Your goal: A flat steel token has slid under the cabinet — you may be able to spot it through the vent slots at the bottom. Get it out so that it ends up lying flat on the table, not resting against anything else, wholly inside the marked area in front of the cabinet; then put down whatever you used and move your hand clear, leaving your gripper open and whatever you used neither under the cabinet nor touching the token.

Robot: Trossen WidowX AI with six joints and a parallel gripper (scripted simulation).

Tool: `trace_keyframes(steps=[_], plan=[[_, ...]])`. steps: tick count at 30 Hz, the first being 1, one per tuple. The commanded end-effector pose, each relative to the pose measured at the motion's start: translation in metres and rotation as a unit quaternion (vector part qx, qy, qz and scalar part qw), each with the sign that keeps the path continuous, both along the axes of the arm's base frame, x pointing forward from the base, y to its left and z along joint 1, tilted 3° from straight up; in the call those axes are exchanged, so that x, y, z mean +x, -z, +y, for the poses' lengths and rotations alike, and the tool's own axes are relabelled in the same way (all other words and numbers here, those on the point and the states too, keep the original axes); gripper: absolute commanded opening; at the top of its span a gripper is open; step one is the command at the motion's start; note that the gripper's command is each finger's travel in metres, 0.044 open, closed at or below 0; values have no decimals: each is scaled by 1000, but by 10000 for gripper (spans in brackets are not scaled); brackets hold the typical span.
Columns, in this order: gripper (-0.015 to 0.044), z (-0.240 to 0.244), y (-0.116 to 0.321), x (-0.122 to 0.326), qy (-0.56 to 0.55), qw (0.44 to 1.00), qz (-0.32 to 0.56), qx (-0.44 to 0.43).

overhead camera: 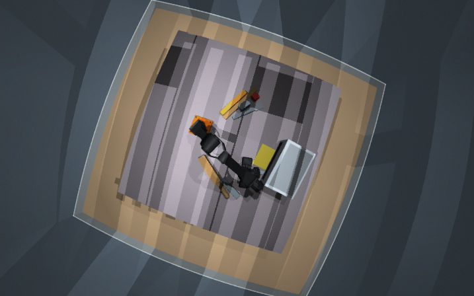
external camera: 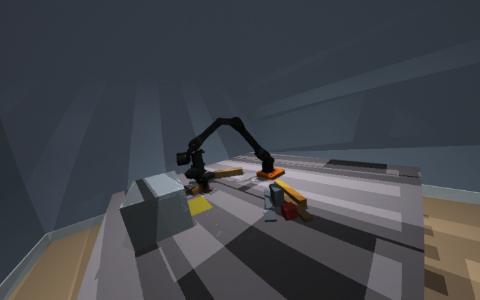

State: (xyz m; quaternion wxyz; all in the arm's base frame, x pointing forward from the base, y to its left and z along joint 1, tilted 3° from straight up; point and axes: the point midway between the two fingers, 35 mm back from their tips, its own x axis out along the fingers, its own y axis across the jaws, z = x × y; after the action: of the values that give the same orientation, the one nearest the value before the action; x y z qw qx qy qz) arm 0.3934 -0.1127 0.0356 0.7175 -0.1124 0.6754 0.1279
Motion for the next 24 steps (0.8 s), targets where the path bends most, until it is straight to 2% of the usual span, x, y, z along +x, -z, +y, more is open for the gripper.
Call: trace_keyframes(steps=[1, 24], plan=[[0, 2, -1, 5, 1, 1000, -1, -1], [0, 19, 1, 9, 1, 1000, -1, 0]])
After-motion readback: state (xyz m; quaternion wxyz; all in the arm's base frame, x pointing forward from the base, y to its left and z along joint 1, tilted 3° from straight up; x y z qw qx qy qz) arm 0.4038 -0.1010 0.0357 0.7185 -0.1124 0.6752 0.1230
